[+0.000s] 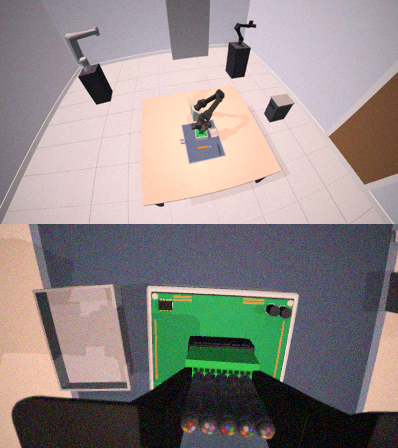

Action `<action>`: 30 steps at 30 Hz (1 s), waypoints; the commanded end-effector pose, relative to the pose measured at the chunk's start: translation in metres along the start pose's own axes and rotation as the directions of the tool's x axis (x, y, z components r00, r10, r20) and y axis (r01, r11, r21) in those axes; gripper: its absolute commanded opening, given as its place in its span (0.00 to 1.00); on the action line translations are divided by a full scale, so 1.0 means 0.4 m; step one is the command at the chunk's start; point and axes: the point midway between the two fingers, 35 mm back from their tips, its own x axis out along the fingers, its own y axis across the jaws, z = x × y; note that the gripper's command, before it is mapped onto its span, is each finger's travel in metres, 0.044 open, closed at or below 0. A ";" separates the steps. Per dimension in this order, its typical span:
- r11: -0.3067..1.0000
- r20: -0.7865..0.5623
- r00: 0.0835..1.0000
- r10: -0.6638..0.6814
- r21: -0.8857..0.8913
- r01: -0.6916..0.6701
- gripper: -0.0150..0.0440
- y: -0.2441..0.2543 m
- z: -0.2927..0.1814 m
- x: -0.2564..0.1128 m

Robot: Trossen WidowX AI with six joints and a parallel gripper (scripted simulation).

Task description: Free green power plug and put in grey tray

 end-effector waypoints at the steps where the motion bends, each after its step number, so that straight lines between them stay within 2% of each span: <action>1: 1.000 -0.002 1.000 -0.006 0.004 0.006 0.25 -0.004 -0.002 0.002; 7: 1.000 -0.002 1.000 -0.016 0.005 0.016 0.25 -0.002 -0.002 -0.025; 14: 0.995 -0.003 0.995 -0.095 0.004 0.095 0.25 0.015 -0.002 -0.045; 24: 0.992 -0.001 0.992 0.126 0.005 -0.126 0.25 -0.033 -0.002 -0.045; 27: 0.993 -0.001 0.993 0.119 0.005 -0.119 0.25 -0.031 -0.002 -0.046; 30: 0.998 -0.001 0.998 0.058 0.005 -0.058 0.25 -0.018 -0.002 -0.047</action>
